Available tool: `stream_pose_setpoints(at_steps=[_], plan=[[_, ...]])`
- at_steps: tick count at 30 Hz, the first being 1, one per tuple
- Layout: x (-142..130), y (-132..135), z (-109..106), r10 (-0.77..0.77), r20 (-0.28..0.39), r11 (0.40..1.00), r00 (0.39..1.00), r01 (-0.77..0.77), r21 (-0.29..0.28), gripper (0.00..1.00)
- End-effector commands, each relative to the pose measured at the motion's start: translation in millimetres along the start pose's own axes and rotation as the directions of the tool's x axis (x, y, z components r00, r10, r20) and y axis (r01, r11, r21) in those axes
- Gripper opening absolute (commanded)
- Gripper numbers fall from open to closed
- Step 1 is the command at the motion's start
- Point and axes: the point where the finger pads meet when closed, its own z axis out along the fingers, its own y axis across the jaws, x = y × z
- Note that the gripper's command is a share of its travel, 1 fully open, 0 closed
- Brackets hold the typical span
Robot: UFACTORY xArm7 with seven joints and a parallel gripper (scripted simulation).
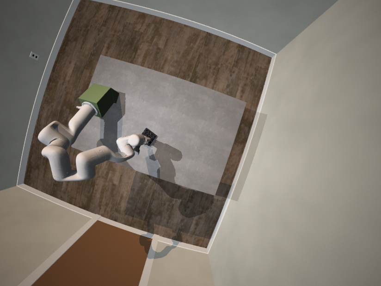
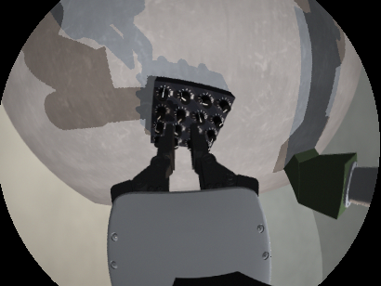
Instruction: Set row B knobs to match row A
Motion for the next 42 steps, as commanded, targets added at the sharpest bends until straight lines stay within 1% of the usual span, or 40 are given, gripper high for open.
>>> stream_pose_setpoints(at_steps=[1, 3, 4, 5, 7, 8, 9, 12, 16, 42], plan=[[-1.1, -1.4, -1.5, -0.001, 0.002, 1.000, 1.000, 0.001, 0.004, 0.19], [-0.8, -1.3, -1.7, 0.005, 0.002, 1.000, 1.000, -0.005, 0.004, 0.19], [0.9, -1.2, -3.0, 0.034, 0.002, 0.999, 0.999, -0.034, 0.004, 0.19], [4.4, -0.8, -5.5, 0.095, 0.002, 0.995, 0.995, -0.095, 0.004, 0.19], [4.4, -0.8, -5.5, 0.095, 0.002, 0.995, 0.995, -0.095, 0.004, 0.19], [9.1, -0.1, -9.1, 0.180, 0.002, 0.984, 0.984, -0.180, 0.003, 0.19], [11.4, 0.3, -10.8, 0.222, 0.002, 0.975, 0.975, -0.222, 0.003, 0.19], [15.9, 1.3, -14.3, 0.304, 0.003, 0.953, 0.953, -0.304, 0.003, 0.19], [23.0, 3.1, -19.7, 0.433, 0.004, 0.901, 0.901, -0.433, 0.001, 0.19], [23.4, 3.2, -20.1, 0.441, 0.005, 0.897, 0.897, -0.441, 0.000, 0.19]])
